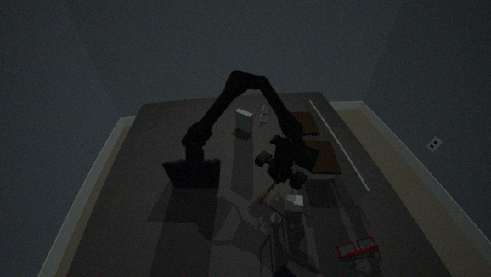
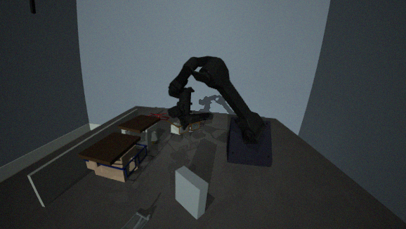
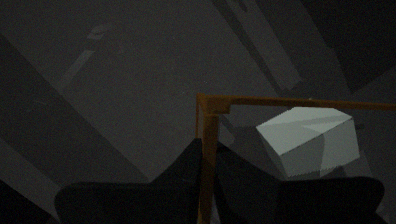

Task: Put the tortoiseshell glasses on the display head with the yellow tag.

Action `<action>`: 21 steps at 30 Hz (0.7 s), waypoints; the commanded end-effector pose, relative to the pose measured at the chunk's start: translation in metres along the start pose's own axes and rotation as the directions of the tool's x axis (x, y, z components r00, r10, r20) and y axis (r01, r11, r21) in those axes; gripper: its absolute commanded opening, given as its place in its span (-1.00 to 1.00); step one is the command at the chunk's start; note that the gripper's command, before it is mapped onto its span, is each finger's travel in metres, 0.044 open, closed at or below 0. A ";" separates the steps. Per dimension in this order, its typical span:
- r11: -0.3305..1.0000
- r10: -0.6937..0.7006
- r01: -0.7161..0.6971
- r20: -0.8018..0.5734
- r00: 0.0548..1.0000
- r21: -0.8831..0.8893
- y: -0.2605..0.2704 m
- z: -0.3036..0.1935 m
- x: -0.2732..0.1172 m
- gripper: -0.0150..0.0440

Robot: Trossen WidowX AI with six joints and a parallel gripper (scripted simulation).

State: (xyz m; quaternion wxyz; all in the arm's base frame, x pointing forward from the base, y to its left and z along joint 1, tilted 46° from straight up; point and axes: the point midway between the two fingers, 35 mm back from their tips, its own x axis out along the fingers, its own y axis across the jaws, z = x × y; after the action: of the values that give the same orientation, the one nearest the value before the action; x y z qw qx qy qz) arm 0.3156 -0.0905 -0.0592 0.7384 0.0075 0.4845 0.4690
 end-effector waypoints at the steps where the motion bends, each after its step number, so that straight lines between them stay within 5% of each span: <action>1: 1.000 0.000 0.000 0.009 1.000 0.001 0.001 0.004 -0.001 -0.49; 21: 1.000 0.000 0.000 0.008 1.000 0.001 0.001 0.002 -0.001 -0.49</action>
State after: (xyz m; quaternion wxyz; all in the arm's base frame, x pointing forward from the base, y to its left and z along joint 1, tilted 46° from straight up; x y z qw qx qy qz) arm 0.3168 -0.0901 -0.0572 0.7396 0.0091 0.4839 0.4677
